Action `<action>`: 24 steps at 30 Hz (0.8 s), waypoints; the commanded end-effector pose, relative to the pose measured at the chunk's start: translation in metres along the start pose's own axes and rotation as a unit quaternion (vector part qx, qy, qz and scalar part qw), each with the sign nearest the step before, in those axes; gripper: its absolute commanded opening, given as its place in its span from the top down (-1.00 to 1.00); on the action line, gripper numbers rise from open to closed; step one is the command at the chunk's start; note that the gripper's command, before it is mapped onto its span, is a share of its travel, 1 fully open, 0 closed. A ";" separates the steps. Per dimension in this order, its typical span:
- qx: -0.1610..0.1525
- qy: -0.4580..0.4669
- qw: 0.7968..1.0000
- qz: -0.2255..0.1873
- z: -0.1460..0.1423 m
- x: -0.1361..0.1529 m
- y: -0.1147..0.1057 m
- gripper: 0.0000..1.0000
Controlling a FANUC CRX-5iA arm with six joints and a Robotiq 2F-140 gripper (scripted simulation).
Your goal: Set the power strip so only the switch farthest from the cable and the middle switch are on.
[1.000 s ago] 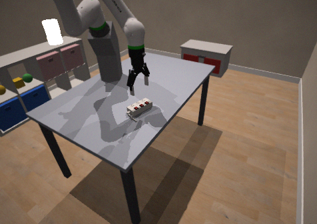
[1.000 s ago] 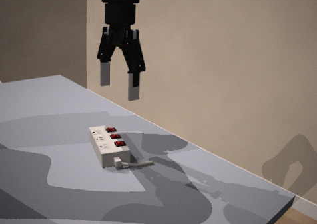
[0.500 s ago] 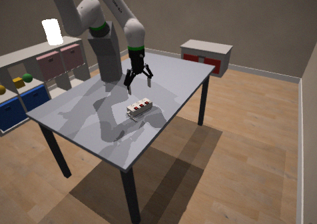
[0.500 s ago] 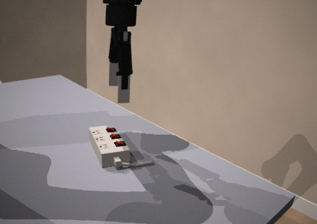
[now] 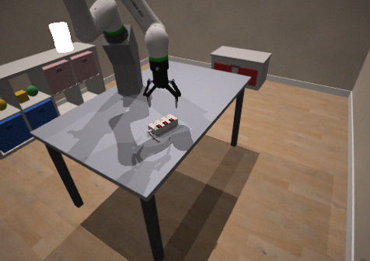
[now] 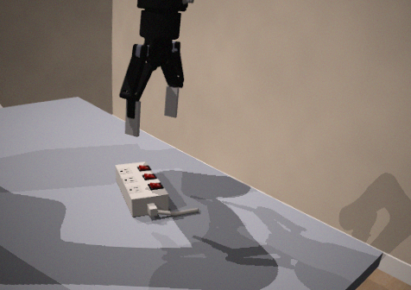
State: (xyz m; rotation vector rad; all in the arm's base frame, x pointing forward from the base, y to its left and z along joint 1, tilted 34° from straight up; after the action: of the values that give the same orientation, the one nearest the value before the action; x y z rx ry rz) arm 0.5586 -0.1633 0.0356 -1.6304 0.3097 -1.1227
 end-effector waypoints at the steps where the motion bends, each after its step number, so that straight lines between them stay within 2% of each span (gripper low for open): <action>1: 0.005 0.138 0.990 -0.016 0.000 -0.002 0.004 -1.00; 6: 0.007 0.270 0.963 -0.004 -0.001 -0.002 0.009 -1.00; 8: 0.007 0.270 0.963 -0.004 -0.001 -0.002 0.009 -1.00; 9: 0.008 0.344 0.939 -0.001 -0.001 -0.002 0.010 -1.00; 12: 0.008 0.404 0.915 0.007 -0.001 -0.002 0.013 -1.00; 16: 0.007 0.501 0.865 0.018 -0.002 -0.002 0.017 -1.00; 23: 0.003 0.656 0.754 0.037 -0.003 -0.003 0.024 -1.00; 24: 0.003 0.656 0.754 0.037 -0.003 -0.003 0.024 -1.00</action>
State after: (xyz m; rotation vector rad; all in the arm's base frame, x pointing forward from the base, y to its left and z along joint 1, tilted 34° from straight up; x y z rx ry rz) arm 0.5632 -0.1730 0.0165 -0.6938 1.1819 -1.9319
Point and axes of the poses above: the point where the finger pads meet when closed, its own y axis out along the fingers, its own z axis across the jaws, x = y × z, the point moved 4 cm from there along -y, back along the fingers, and after that the axes turned 1 degree about -y, right-handed, at the moved point
